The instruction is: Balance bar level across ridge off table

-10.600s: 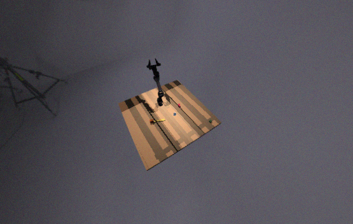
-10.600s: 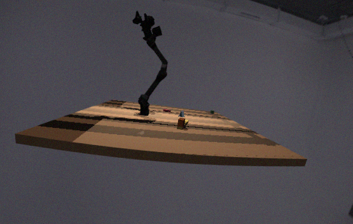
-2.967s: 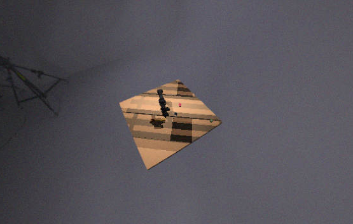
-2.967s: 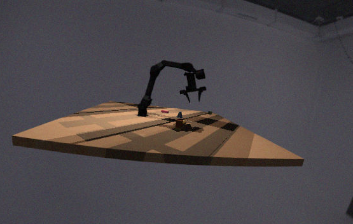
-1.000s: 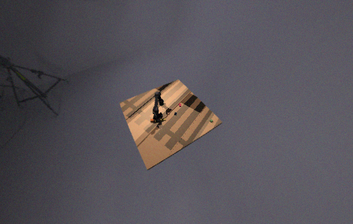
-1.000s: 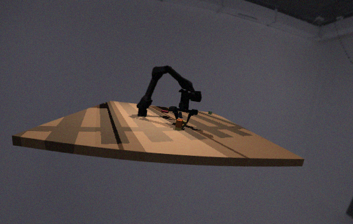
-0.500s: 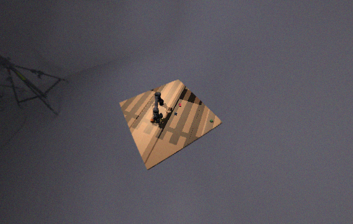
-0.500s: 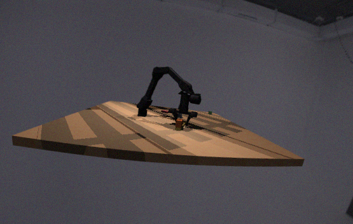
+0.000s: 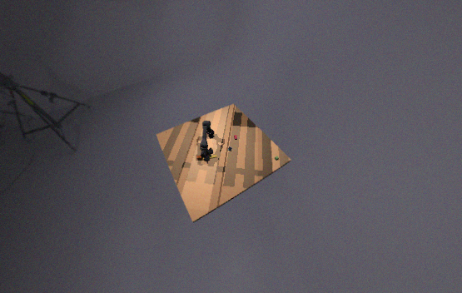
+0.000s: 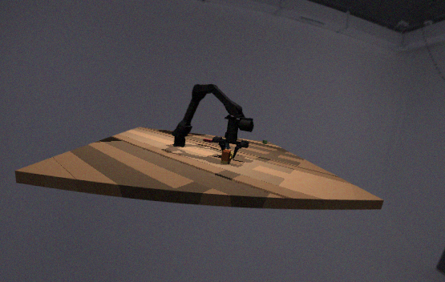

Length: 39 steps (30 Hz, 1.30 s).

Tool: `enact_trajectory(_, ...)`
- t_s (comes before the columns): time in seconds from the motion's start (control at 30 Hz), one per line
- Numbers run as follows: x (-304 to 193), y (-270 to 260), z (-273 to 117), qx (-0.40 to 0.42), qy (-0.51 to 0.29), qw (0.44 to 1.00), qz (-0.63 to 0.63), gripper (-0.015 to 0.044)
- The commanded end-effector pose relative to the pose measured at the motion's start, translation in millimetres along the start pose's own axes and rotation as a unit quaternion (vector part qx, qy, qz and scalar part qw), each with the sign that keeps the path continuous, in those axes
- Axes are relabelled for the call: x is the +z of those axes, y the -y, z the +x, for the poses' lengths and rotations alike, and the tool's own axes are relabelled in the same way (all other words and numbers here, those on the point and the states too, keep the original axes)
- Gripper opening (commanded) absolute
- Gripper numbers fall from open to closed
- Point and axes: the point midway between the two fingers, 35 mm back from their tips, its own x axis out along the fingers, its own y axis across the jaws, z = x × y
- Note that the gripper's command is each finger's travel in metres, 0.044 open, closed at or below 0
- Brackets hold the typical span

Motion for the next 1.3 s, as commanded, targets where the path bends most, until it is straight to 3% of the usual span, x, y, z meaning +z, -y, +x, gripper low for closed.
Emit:
enact_trajectory(0.0, 0.0, -0.2, 0.0, 0.0, 0.0, 1.0, 0.0, 0.0131)
enact_trajectory(0.27, 0.0, -0.2, 0.0, 0.0, 0.0, 1.0, 0.0, 0.0078)
enact_trajectory(0.37, -0.2, 0.5, -3.7, 0.0, 0.0, 1.0, 0.0, 0.0)
enact_trajectory(1.27, -1.3, 3.5, -72.7, 0.001, -0.002, 1.0, -0.001, 0.0)
